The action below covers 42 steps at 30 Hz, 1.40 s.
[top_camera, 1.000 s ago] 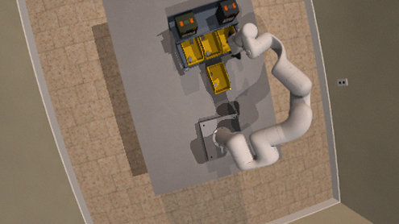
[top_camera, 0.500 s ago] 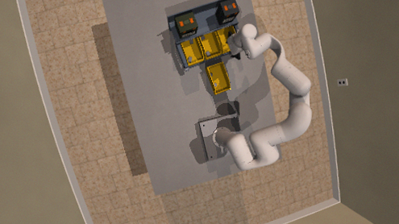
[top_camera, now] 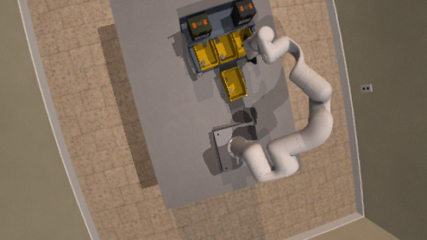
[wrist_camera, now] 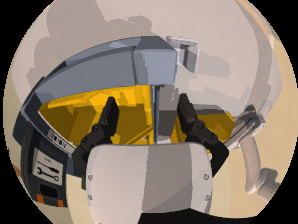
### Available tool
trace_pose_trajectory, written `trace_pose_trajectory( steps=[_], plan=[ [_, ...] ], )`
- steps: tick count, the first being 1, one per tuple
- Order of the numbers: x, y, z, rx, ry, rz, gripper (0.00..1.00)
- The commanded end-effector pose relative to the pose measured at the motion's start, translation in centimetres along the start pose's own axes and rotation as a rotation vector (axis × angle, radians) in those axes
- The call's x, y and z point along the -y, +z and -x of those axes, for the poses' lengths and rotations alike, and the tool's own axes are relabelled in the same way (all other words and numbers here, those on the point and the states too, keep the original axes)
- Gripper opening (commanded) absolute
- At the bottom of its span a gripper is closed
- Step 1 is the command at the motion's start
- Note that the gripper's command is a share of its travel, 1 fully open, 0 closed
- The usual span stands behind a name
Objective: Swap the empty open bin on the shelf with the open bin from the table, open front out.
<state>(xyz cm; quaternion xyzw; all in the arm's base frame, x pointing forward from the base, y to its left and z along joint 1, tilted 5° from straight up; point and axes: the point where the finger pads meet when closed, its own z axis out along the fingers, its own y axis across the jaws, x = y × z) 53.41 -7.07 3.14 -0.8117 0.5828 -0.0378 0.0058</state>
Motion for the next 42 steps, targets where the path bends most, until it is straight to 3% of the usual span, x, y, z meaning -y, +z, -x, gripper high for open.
trace_pose_trajectory(
  steps=[1, 20, 21, 42],
  plan=[
    [0.14, -0.08, -0.03, -0.002, 0.000, -0.004, 0.95],
    [0.14, -0.02, -0.03, -0.002, 0.000, -0.004, 0.95],
    [0.14, -0.02, -0.03, -0.002, 0.000, -0.004, 0.00],
    [0.14, -0.02, -0.03, -0.002, 0.000, -0.004, 0.00]
  ],
)
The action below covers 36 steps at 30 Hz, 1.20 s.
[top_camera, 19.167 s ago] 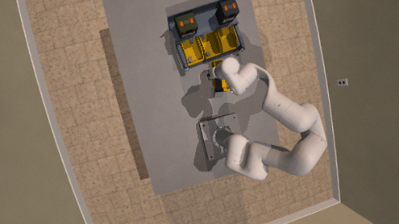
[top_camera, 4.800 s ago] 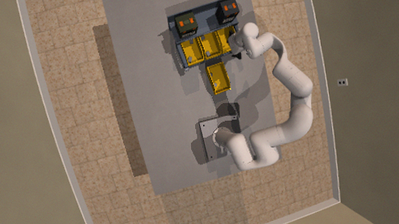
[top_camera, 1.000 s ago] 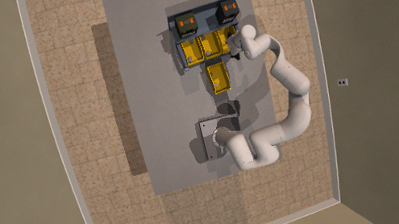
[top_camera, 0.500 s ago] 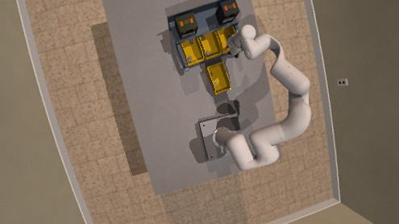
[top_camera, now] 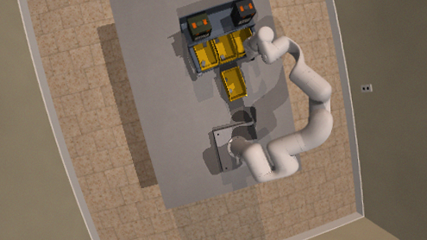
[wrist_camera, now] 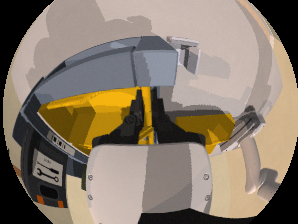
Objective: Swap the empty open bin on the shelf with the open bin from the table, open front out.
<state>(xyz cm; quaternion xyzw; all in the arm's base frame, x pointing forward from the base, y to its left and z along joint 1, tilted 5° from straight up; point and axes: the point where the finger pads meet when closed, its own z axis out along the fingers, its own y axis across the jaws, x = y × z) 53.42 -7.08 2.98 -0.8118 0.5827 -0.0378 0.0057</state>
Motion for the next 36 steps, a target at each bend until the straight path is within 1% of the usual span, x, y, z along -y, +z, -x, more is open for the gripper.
trace_pose_trajectory(
  steps=[1, 27, 36],
  plan=[
    [0.14, -0.18, -0.03, -0.002, 0.000, -0.004, 0.00],
    [0.14, -0.22, -0.03, -0.002, 0.000, -0.004, 0.00],
    [0.14, -0.82, -0.03, -0.002, 0.000, -0.004, 0.00]
  ],
)
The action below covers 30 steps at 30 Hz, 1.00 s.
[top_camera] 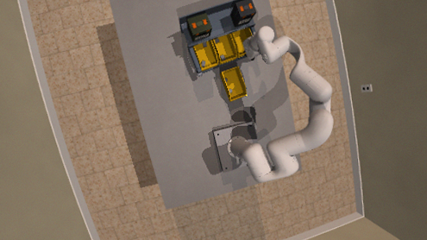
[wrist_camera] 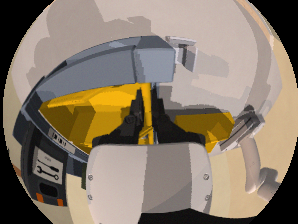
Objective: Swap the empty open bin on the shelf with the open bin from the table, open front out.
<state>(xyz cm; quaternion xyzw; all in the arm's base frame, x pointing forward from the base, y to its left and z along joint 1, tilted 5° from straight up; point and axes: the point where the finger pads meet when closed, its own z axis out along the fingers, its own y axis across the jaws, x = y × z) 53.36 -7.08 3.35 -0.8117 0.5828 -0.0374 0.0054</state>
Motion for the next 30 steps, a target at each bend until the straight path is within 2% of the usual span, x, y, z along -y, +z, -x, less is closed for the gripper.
trace_pose_trajectory(
  steps=[1, 14, 30],
  plan=[
    [0.17, -0.55, -0.03, -0.002, 0.000, -0.005, 0.00],
    [0.17, -1.43, -0.03, -0.002, 0.000, -0.005, 0.00],
    [0.17, -1.49, -0.03, -0.002, 0.000, -0.005, 0.00]
  ],
)
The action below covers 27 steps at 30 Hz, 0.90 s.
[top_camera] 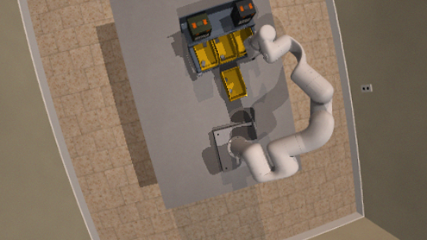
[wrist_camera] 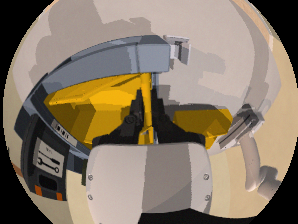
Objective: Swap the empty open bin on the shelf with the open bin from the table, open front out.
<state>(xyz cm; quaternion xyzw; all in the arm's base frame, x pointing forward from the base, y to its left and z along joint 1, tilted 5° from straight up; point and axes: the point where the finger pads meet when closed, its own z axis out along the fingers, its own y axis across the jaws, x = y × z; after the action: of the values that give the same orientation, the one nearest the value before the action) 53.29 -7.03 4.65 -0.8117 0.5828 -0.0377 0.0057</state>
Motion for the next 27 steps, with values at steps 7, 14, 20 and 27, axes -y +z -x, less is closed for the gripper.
trace_pose_trajectory(
  steps=[7, 14, 20, 27],
  plan=[
    [0.1, -0.2, 0.0, -0.002, 0.000, -0.004, 0.00],
    [-0.1, -0.2, 0.0, -0.002, 0.000, -0.004, 0.00],
    [-0.6, -0.2, 0.0, -0.002, 0.000, -0.004, 0.00],
    [-1.3, -0.2, 0.0, -0.002, 0.000, -0.004, 0.00]
  ],
)
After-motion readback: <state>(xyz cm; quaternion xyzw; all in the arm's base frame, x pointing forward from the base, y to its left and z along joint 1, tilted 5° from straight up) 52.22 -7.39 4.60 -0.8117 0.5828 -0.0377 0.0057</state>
